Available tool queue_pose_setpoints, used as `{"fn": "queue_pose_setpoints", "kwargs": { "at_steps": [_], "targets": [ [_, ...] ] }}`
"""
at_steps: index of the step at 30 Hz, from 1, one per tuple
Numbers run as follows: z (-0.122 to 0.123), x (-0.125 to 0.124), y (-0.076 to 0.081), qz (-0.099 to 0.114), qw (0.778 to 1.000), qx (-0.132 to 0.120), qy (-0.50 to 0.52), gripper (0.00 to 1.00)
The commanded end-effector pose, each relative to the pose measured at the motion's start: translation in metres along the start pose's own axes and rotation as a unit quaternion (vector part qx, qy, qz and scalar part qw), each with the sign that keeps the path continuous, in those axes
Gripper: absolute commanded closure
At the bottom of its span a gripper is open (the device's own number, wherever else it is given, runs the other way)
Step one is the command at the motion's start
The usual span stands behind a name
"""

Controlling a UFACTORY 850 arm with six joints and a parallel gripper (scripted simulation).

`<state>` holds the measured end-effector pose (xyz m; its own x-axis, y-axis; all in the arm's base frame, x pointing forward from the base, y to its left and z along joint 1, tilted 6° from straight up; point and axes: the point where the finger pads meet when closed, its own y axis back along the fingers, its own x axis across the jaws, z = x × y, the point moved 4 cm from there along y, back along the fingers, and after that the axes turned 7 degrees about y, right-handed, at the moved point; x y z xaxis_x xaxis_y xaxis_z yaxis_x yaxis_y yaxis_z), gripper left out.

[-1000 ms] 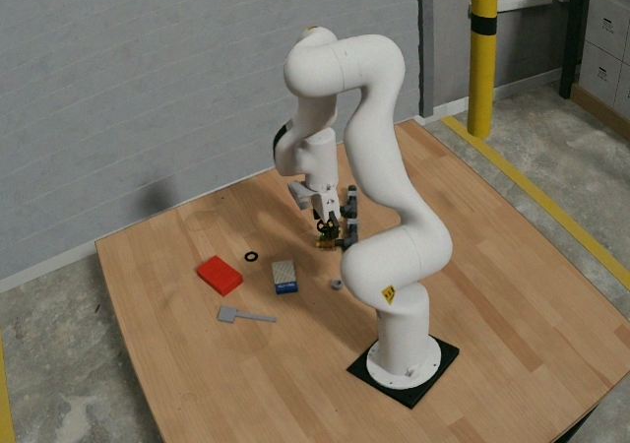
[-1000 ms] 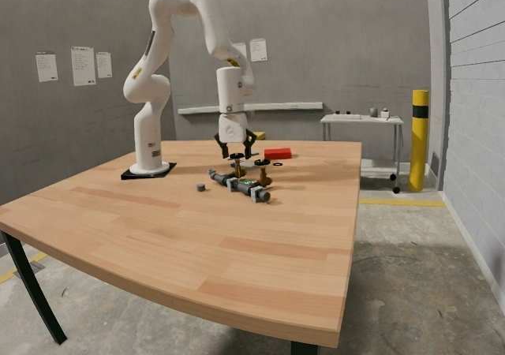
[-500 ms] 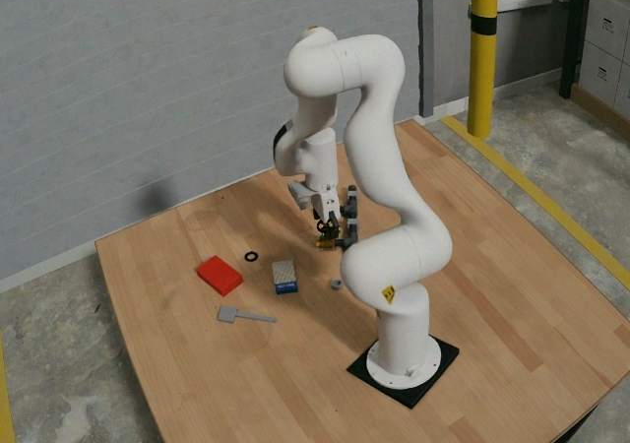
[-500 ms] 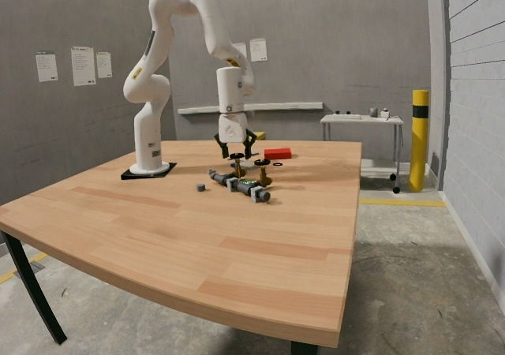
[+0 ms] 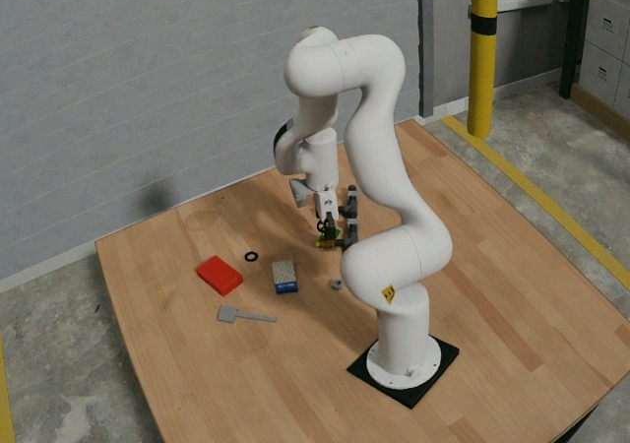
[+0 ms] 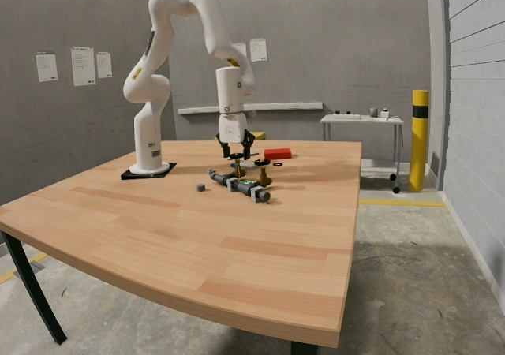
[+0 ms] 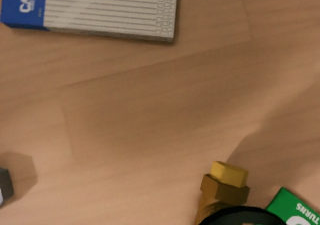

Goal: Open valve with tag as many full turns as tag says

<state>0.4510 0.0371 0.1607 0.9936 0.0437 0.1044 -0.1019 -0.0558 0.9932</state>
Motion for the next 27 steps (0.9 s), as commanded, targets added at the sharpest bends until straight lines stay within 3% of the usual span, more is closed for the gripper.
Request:
{"fn": "queue_pose_setpoints", "kwargs": {
  "at_steps": [1, 3, 7, 13, 18, 20, 21, 24, 27],
  "targets": [
    [-0.0004, 0.001, 0.0007, 0.001, 0.996, -0.004, -0.089, 0.0],
    [-0.0004, 0.001, 0.0007, 0.001, 0.996, -0.004, -0.089, 0.0],
    [-0.0004, 0.001, 0.0007, 0.001, 0.98, -0.004, -0.201, 0.0],
    [0.0, 0.0008, 0.0007, 0.002, 0.933, 0.001, -0.359, 0.0],
    [0.0005, 0.0004, 0.0007, 0.003, 0.878, 0.009, -0.479, 0.0],
    [0.0005, 0.0004, 0.0007, 0.003, 0.878, 0.009, -0.479, 0.0],
    [0.0004, 0.0004, 0.0007, 0.003, 0.839, 0.009, -0.544, 0.0],
    [0.0008, 0.0001, 0.0007, 0.004, 0.805, 0.016, -0.594, 0.0],
    [0.001, -0.0003, 0.0006, 0.004, 0.755, 0.021, -0.656, 0.0]
  ]
}}
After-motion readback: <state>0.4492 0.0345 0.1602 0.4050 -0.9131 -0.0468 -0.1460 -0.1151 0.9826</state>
